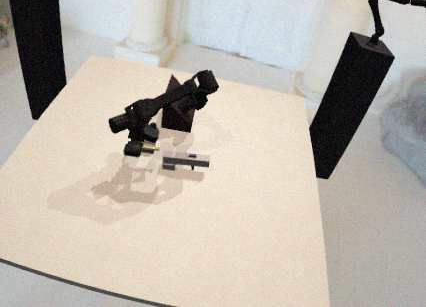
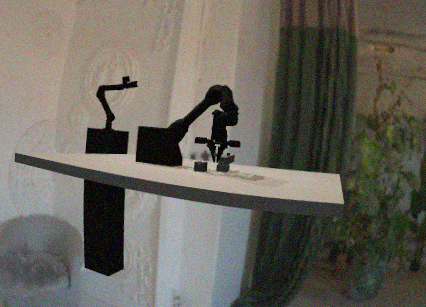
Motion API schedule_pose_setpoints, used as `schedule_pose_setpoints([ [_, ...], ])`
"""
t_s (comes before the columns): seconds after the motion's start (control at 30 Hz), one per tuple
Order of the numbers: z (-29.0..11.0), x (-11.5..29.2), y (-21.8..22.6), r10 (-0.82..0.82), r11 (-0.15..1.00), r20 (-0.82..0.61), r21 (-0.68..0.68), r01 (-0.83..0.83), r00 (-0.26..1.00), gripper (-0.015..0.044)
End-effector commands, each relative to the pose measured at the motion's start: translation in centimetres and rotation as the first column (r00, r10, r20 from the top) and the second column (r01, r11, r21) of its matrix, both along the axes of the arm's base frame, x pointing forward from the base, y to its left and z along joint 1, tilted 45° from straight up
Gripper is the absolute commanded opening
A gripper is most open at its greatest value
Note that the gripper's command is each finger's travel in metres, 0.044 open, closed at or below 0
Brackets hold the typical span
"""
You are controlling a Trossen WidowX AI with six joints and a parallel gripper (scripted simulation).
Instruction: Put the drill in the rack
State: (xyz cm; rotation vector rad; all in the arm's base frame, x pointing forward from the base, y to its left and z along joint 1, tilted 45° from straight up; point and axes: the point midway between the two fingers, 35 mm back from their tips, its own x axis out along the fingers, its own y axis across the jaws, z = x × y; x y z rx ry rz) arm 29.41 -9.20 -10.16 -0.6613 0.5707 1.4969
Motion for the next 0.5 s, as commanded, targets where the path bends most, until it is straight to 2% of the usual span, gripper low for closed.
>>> schedule_pose_setpoints([
  [0.0, 0.11, 0.08, -0.31, 0.000, 1.000, 0.005, -0.005, 0.000, 1.000, 0.0000],
  [0.47, 0.25, 0.12, -0.58, 0.000, 1.000, 0.005, -0.005, 0.000, 1.000, 0.0000],
])
